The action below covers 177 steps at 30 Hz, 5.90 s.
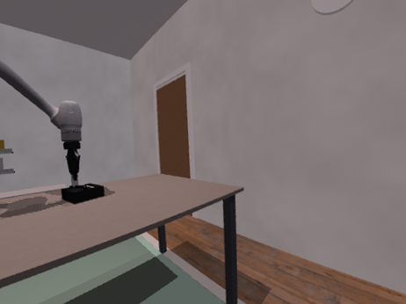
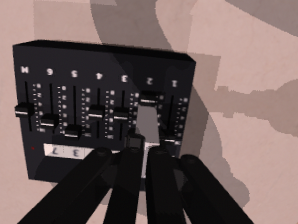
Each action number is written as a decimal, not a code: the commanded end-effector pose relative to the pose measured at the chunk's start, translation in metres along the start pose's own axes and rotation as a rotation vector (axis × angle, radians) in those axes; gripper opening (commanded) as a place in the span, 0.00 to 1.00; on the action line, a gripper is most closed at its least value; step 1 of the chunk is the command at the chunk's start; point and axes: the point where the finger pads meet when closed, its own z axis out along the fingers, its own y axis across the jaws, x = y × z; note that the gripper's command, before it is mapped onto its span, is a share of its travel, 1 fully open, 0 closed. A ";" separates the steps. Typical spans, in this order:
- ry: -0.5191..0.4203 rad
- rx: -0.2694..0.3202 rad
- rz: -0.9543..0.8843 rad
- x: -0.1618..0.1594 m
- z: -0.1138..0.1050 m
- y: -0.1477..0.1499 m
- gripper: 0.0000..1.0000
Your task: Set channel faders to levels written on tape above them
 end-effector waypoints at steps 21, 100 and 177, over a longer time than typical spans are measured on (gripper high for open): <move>0.000 0.000 0.000 -0.005 -0.008 0.000 0.00; 0.000 0.000 0.000 -0.045 -0.036 -0.066 0.00; 0.000 0.000 0.000 -0.045 -0.012 -0.066 0.00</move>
